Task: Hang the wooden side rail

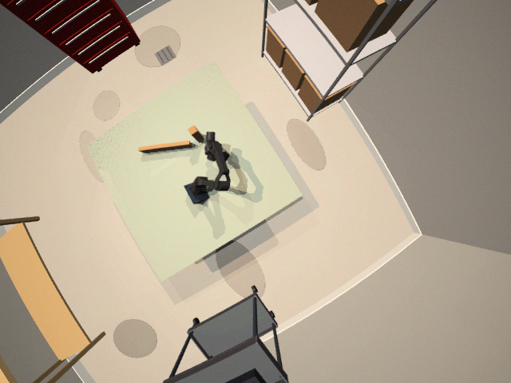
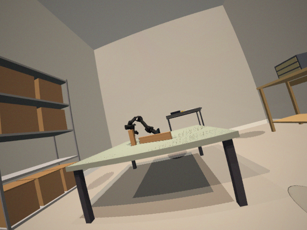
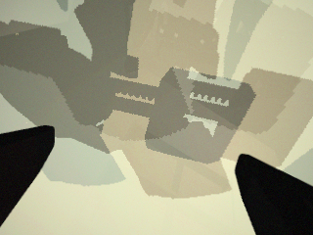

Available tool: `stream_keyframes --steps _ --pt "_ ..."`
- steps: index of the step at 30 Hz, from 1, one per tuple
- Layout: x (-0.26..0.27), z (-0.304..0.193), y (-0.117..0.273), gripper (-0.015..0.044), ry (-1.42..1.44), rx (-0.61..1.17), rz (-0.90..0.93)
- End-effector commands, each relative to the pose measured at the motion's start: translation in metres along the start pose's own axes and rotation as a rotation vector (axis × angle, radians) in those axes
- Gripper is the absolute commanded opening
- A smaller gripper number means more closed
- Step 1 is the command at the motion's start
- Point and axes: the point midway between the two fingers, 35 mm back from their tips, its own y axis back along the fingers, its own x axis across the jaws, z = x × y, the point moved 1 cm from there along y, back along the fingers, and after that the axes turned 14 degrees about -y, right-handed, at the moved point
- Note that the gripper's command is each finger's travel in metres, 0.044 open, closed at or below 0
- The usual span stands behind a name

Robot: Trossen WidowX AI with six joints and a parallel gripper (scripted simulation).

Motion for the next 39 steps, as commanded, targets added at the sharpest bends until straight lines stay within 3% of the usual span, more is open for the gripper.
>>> stream_keyframes --steps 1,26,39 --pt "-0.024 0.015 0.014 0.0440 0.056 0.023 -0.082" --pt "-0.105 0.104 0.137 0.0440 0.398 0.259 -0.567" --pt "-0.105 0.107 0.140 0.0440 0.407 0.267 -0.580"
